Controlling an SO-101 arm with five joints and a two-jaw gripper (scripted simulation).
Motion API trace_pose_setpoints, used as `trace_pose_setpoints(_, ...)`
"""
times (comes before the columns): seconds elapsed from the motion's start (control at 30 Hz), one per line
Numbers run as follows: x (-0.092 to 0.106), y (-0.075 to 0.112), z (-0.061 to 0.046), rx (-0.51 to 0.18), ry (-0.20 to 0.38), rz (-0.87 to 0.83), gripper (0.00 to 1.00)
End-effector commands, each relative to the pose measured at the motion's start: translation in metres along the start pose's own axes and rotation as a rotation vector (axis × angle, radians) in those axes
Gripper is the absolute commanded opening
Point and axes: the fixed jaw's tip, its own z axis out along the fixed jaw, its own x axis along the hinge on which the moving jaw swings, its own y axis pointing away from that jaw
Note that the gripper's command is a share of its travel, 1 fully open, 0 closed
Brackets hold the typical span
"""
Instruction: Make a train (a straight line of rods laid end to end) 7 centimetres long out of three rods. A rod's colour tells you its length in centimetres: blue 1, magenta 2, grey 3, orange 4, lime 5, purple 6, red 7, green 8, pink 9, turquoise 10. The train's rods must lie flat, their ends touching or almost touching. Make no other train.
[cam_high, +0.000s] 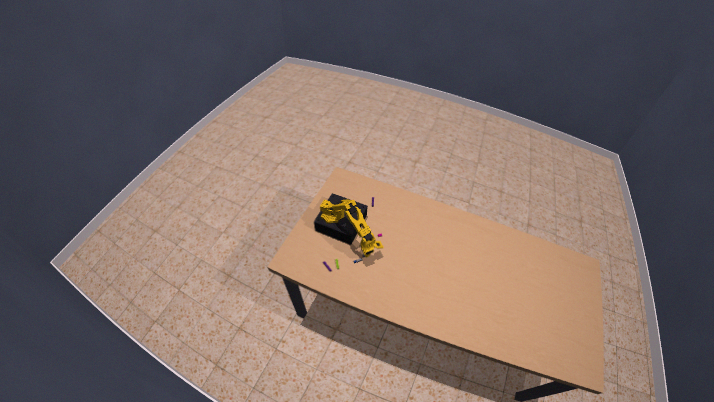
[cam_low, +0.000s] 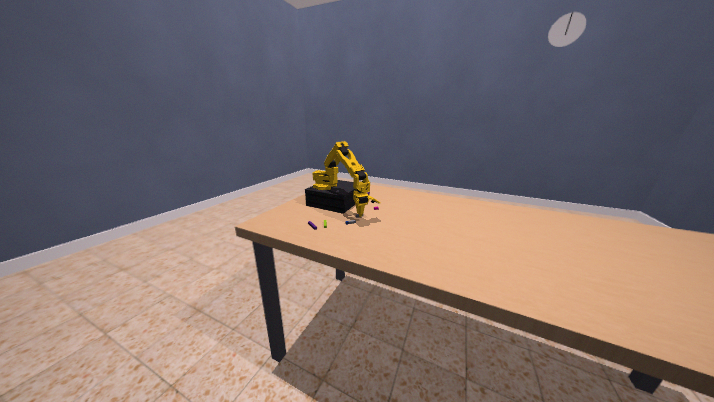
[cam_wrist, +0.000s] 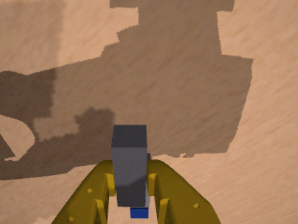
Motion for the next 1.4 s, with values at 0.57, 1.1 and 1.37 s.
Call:
trace_pose_setpoints(0.57, 0.0017, -0.003, 0.016, 0.012, -0.004, -0.007, 0.0)
trace_pose_setpoints(1.1, 0.0017, -0.003, 0.016, 0.012, -0.004, -0.007, 0.0)
trace_pose_setpoints(1.37, 0.0017, -0.0031, 0.016, 0.012, -0.004, -0.007, 0.0)
